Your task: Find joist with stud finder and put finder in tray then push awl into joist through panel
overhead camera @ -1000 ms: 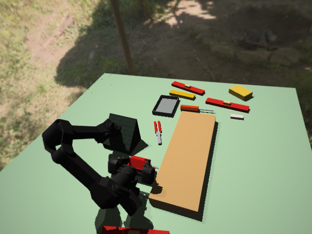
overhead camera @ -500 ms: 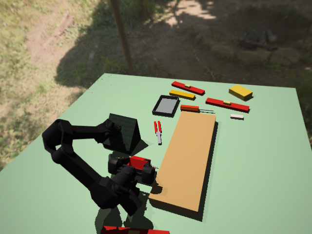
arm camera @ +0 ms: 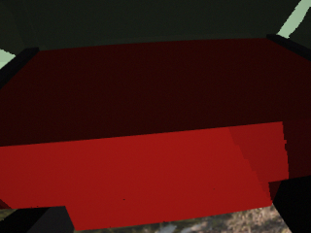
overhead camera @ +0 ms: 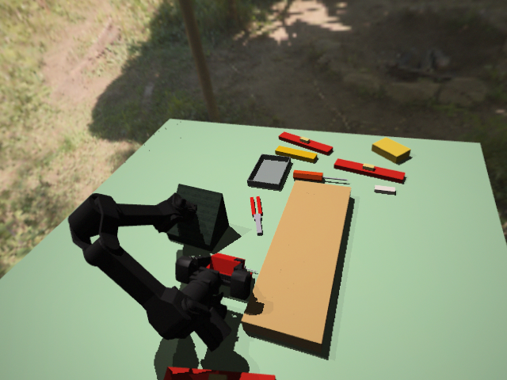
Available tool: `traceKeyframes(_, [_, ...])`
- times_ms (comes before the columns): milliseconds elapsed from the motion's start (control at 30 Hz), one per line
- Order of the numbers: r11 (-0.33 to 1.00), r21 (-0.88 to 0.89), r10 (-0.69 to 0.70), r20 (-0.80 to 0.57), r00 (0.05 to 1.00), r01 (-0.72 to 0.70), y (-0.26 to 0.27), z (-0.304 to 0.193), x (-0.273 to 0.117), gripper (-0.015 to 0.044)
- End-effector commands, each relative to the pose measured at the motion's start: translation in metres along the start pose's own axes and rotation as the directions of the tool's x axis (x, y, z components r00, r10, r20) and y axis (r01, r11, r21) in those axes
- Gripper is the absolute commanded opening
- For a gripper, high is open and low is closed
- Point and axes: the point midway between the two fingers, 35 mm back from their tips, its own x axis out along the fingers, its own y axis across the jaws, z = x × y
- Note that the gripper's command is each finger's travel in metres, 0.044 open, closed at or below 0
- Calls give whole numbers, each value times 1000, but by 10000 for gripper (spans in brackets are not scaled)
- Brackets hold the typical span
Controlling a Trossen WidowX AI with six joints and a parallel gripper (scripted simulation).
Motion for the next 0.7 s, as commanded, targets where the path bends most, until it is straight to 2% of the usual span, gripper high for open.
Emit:
traceKeyframes(0, [1000, 4, -2, 17, 1000, 2, 0, 3, -1, 380])
traceKeyframes(667, [1000, 0, 0, 0, 1000, 0, 0, 0, 0, 380])
